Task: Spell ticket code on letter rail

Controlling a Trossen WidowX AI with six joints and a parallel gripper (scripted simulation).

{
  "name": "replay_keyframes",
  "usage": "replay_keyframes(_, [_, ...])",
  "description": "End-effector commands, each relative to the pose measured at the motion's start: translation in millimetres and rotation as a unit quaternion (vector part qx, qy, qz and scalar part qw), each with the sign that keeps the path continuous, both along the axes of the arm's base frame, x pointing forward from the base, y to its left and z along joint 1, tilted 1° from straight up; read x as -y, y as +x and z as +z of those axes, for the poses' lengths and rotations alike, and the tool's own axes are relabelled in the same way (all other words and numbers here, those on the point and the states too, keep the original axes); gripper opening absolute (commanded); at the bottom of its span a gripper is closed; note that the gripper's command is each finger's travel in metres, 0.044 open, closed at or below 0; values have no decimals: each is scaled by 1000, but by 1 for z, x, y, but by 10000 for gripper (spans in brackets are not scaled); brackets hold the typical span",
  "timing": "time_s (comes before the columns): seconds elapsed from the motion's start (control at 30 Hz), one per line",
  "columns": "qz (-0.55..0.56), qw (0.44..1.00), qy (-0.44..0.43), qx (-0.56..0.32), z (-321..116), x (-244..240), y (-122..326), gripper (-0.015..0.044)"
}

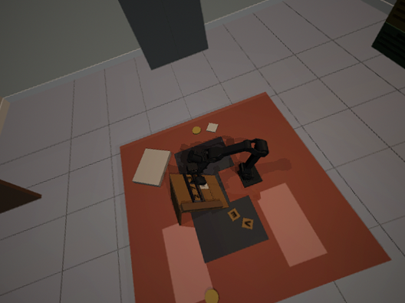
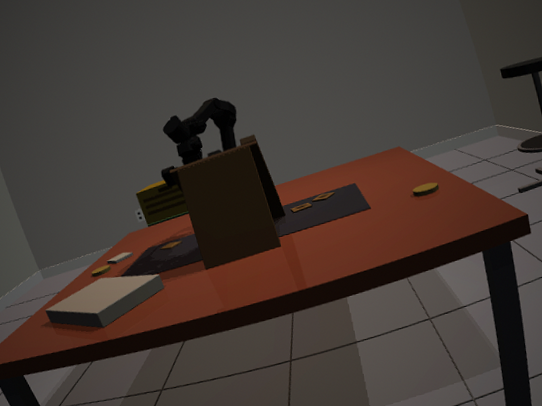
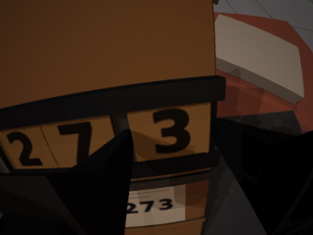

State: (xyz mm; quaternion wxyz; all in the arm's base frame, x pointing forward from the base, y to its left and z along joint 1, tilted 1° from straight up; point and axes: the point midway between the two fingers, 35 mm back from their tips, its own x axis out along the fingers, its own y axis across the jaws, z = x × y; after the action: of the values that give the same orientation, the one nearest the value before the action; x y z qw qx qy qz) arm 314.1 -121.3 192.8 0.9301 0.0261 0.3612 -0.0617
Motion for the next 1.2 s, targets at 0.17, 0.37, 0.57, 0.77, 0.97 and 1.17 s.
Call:
replay_keyframes(0.17, [0,1000,0,0,0,-2,0,79])
replay_keyframes(0.37, [-2,1000,0,0,0,-2,-1,236])
replay_keyframes(0.57, [-4,1000,0,0,6,-3,-6,295])
replay_keyframes(0.77, [-4,1000,0,0,10,-3,-9,295])
replay_keyframes(0.97, [-4,1000,0,0,13,-3,-10,295])
replay_keyframes(1.17, [-4,1000,0,0,12,-3,-13,295])
